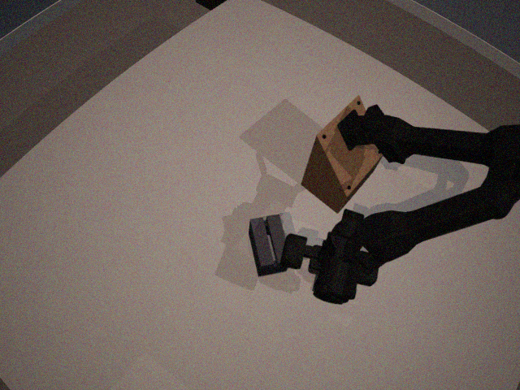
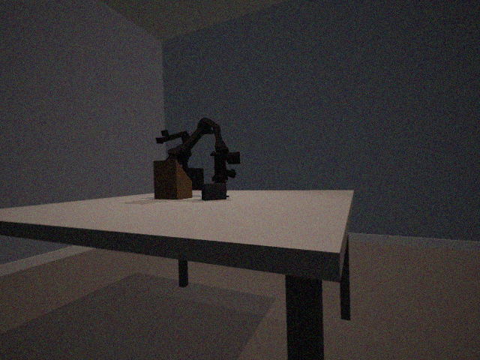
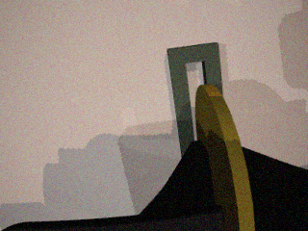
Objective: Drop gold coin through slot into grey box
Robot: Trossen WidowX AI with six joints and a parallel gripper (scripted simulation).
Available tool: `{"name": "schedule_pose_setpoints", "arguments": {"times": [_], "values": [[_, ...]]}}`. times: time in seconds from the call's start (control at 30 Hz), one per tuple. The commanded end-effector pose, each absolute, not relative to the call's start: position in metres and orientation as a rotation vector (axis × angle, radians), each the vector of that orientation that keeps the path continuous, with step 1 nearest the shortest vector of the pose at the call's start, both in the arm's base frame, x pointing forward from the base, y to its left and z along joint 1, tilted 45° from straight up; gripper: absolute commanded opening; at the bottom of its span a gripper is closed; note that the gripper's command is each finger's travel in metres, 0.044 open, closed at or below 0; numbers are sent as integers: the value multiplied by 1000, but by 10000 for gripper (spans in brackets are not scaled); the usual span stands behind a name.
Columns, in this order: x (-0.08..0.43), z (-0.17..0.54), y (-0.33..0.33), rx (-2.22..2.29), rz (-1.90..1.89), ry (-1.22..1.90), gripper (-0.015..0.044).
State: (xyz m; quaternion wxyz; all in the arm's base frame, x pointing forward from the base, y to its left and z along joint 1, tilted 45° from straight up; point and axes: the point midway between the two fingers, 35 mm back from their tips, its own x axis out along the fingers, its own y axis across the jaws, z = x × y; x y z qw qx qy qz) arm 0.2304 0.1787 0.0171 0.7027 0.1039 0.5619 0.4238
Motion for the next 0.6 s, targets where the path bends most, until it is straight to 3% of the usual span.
{"name": "schedule_pose_setpoints", "arguments": {"times": [0.0,0.57], "values": [[230,16,178,234,940,1255,0],[235,42,149,224,933,1260,0]]}}
